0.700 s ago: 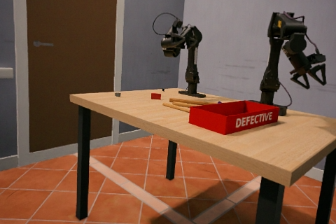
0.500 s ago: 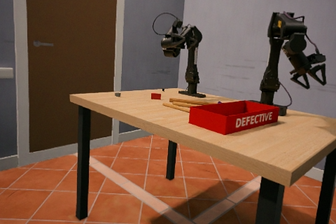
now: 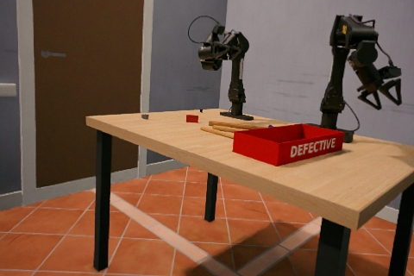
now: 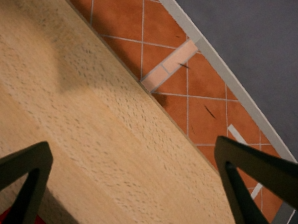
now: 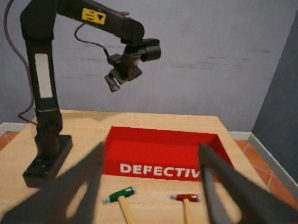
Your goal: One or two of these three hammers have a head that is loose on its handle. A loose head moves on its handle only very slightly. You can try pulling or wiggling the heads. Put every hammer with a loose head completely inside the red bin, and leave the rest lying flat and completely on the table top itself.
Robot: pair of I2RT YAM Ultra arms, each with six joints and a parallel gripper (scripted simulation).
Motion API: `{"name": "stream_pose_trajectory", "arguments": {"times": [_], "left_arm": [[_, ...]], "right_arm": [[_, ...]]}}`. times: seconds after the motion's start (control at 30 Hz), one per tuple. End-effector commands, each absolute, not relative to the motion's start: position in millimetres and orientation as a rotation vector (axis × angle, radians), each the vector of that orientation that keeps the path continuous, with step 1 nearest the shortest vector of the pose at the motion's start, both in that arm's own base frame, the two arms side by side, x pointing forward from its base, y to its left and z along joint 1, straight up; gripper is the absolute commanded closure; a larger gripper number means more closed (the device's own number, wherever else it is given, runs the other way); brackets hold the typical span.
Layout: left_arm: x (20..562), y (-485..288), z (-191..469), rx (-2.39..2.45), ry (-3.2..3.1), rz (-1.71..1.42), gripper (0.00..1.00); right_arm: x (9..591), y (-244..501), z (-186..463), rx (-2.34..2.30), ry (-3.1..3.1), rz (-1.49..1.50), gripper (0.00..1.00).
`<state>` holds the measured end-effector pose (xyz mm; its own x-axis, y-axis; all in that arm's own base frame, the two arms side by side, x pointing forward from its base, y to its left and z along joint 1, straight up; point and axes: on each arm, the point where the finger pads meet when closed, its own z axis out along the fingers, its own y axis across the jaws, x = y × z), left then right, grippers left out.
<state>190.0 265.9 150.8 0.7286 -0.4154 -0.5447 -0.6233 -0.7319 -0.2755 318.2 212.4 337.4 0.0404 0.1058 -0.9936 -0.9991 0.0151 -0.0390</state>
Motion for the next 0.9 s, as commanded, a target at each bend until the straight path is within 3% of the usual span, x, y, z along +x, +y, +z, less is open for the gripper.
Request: {"name": "stream_pose_trajectory", "arguments": {"times": [0.0,0.03,0.87], "left_arm": [[190.5,267.5,155.1,-2.475,0.784,0.628,0.00],[190.5,267.5,155.1,-2.475,0.784,0.628,0.00],[190.5,267.5,155.1,-2.475,0.784,0.628,0.00]], "right_arm": [[331.7,215.7,339.6,-1.050,1.180,1.281,0.45],[338.9,216.8,339.0,-0.999,1.223,1.315,0.50],[451.5,258.0,276.9,-0.085,1.907,1.625,0.50]]}}
